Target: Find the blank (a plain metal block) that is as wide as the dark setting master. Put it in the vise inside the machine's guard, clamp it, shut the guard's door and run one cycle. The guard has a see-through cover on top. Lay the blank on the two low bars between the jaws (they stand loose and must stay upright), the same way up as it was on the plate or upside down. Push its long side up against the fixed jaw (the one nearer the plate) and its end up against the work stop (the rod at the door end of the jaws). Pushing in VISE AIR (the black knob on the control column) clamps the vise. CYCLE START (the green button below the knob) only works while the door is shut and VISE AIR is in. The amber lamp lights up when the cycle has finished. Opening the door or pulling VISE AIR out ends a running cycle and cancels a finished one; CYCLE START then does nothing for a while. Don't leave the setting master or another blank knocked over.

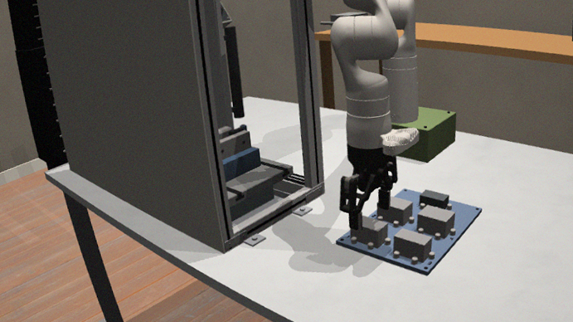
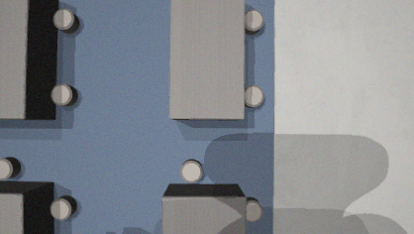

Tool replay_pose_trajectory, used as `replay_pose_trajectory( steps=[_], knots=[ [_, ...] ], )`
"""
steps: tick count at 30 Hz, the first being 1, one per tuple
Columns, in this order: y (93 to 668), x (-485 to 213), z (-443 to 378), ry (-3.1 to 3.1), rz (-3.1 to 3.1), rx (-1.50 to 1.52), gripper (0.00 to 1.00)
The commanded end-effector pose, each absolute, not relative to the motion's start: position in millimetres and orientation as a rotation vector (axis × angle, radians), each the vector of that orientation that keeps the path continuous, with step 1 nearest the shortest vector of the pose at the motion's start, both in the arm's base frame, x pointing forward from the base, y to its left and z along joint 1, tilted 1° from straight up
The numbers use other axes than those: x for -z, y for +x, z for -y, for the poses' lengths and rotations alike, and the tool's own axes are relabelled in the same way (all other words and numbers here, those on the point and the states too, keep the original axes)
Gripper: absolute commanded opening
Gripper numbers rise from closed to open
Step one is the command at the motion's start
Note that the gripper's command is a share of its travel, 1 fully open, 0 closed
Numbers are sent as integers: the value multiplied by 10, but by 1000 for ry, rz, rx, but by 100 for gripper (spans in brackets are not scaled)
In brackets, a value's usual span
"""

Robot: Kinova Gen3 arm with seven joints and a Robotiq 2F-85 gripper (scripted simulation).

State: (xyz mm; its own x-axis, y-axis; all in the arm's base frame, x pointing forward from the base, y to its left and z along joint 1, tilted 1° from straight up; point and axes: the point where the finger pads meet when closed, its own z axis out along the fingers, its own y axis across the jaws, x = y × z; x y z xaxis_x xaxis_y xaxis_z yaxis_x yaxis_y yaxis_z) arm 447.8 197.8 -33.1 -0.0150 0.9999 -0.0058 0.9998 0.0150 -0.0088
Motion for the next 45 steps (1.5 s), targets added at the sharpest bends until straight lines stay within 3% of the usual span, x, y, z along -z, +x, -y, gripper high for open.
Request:
replay_pose_trajectory(
  steps=[1, 45],
  knots=[
    [4487, 339, -1965, -2203, 2245, -15, 100],
    [4497, 407, -1952, -2203, 2245, -15, 100]
  ],
)
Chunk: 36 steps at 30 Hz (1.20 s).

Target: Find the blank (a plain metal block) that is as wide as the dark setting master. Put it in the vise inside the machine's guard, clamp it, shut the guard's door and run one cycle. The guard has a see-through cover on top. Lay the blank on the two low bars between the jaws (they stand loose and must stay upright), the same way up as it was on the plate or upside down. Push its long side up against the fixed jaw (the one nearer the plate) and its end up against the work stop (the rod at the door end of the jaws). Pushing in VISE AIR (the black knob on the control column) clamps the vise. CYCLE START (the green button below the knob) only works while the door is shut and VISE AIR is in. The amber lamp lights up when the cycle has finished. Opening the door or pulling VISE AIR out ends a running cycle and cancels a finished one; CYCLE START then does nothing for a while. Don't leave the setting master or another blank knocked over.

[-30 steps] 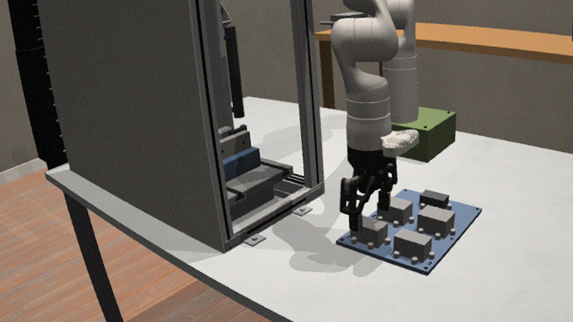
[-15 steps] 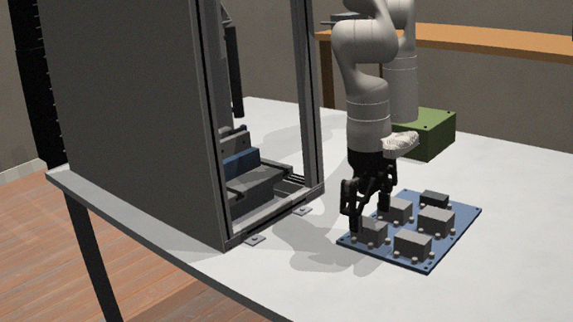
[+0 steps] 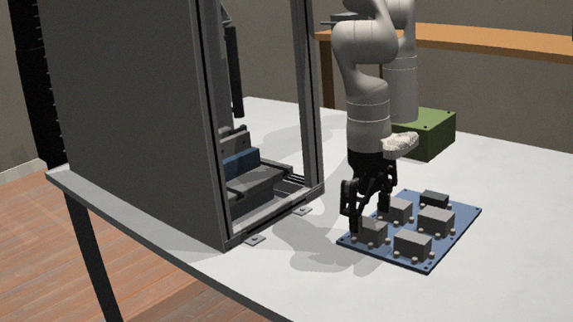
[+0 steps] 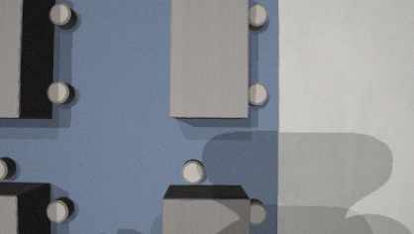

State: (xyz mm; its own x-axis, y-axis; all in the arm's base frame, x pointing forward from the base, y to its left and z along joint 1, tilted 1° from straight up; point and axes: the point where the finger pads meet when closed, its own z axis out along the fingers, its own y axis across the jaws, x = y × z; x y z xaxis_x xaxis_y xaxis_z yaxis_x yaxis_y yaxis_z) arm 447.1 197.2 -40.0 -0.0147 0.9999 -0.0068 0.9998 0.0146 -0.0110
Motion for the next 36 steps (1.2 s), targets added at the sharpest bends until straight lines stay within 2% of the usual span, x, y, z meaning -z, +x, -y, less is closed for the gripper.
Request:
replay_pose_trajectory(
  steps=[1, 36],
  knots=[
    [4497, 407, -1952, -2203, 2245, -15, 100],
    [4520, 413, -1931, -2203, 2245, -15, 100]
  ],
)
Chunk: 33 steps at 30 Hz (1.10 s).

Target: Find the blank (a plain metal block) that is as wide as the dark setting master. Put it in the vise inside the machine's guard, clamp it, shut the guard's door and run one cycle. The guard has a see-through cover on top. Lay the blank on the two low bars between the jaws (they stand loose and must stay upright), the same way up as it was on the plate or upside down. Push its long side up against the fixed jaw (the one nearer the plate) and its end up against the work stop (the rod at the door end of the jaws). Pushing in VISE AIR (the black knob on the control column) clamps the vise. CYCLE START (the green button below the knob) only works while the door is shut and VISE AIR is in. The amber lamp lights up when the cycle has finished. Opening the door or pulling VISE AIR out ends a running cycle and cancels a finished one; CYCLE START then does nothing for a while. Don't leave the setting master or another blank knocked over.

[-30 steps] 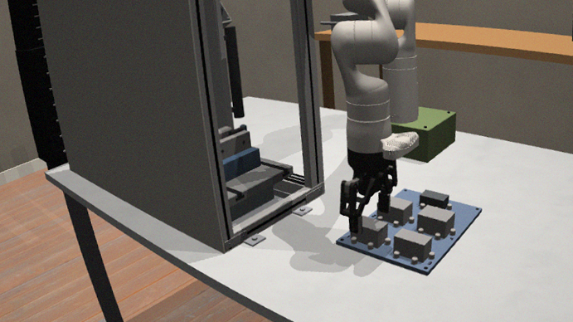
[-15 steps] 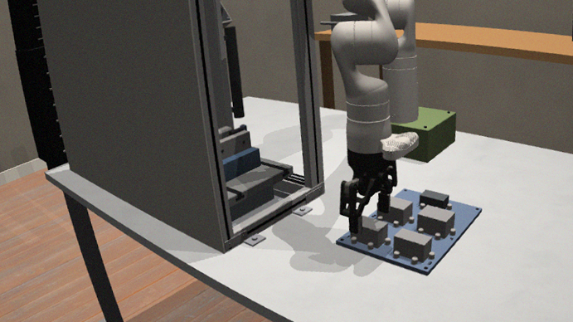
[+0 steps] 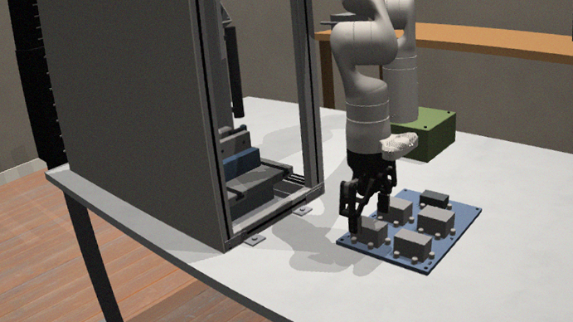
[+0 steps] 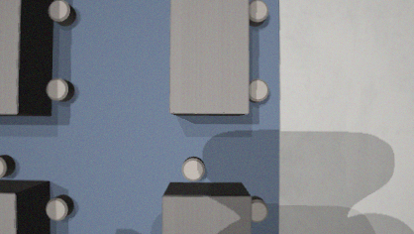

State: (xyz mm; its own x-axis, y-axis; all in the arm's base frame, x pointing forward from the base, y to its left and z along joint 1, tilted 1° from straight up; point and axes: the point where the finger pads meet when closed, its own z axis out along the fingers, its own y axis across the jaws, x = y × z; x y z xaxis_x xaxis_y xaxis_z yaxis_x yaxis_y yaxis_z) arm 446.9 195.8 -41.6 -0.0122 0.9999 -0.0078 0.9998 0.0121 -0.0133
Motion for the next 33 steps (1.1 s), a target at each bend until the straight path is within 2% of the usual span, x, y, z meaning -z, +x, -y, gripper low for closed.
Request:
replay_pose_trajectory(
  steps=[1, 27, 28, 33],
  knots=[
    [4520, 413, -1931, -2203, 2245, -15, 100],
    [4530, 412, -1930, -2203, 2245, -15, 100],
    [4495, 408, -1956, -2209, 2230, -17, 10],
    [4495, 408, -1956, -2209, 2230, -17, 10]
  ],
)
